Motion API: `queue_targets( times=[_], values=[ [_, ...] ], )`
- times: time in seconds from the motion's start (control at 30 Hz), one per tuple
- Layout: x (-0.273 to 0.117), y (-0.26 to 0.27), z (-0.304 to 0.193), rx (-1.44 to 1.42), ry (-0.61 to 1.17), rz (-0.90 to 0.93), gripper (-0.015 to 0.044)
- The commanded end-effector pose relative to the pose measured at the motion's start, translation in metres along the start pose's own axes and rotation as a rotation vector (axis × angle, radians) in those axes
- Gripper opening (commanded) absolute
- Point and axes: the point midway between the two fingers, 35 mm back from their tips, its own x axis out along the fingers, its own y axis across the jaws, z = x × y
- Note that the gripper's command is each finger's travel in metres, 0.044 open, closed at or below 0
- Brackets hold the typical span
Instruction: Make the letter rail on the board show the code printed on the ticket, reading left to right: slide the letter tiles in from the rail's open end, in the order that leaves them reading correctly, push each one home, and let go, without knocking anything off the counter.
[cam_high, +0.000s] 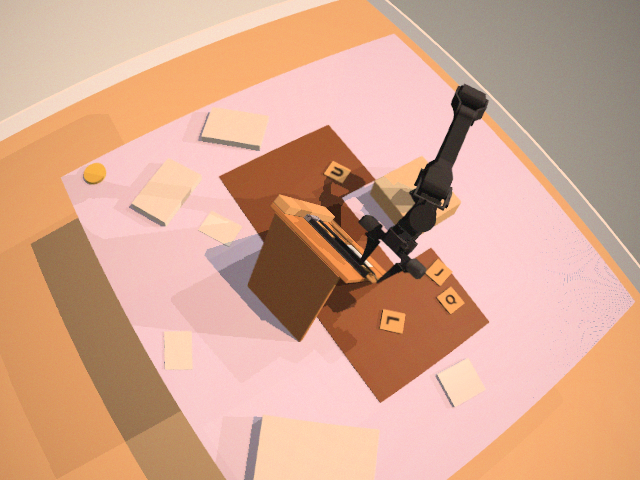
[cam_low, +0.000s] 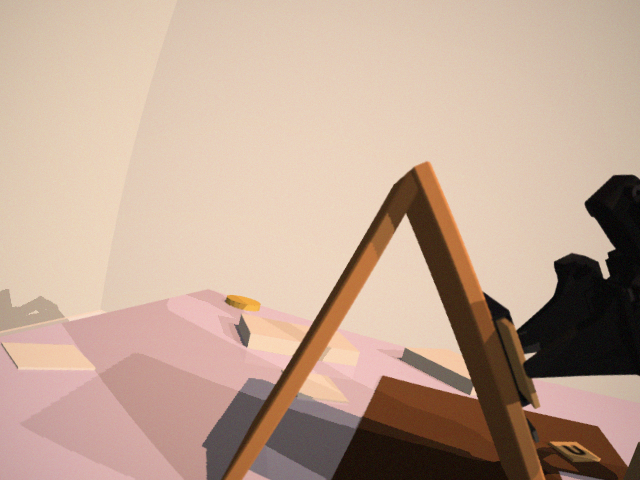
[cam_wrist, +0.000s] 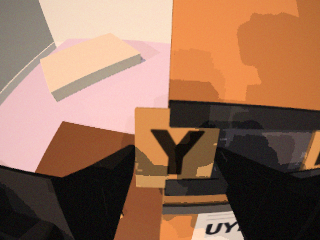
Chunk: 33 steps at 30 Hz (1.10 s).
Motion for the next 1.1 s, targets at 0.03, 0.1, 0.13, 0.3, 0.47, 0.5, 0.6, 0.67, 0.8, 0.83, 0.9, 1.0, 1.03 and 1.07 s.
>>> queue_targets(
  times=[0.03,0.1,0.13,0.3,0.47,0.5,0.6,0.67,0.8,0.83,0.9,1.0,1.03,1.07],
  values=[
    [0.000,-0.003,0.000,-0.003,-0.002,0.002,0.0000],
    [0.000,-0.004,0.000,-0.003,-0.002,0.002,0.0000],
    [0.000,-0.004,0.000,-0.003,-0.002,0.002,0.0000],
    [0.000,-0.007,0.000,-0.003,-0.002,0.002,0.0000],
    [0.000,-0.009,0.001,-0.003,-0.002,0.001,0.0000],
    [0.000,-0.010,0.001,-0.003,-0.002,0.001,0.0000],
    [0.000,-0.011,0.001,-0.003,-0.002,0.001,0.0000],
    [0.000,-0.011,0.001,-0.003,-0.002,0.001,0.0000],
    [0.000,-0.012,0.000,-0.003,-0.002,0.001,0.0000],
    [0.000,-0.012,0.000,-0.003,-0.002,0.001,0.0000],
    [0.000,-0.013,0.000,-0.004,-0.002,0.001,0.0000],
    [0.000,-0.015,0.000,-0.004,-0.002,0.001,0.0000],
    [0.000,-0.015,0.000,-0.004,-0.002,0.001,0.0000],
    [0.000,-0.016,0.000,-0.004,-0.002,0.001,0.0000]
  ],
)
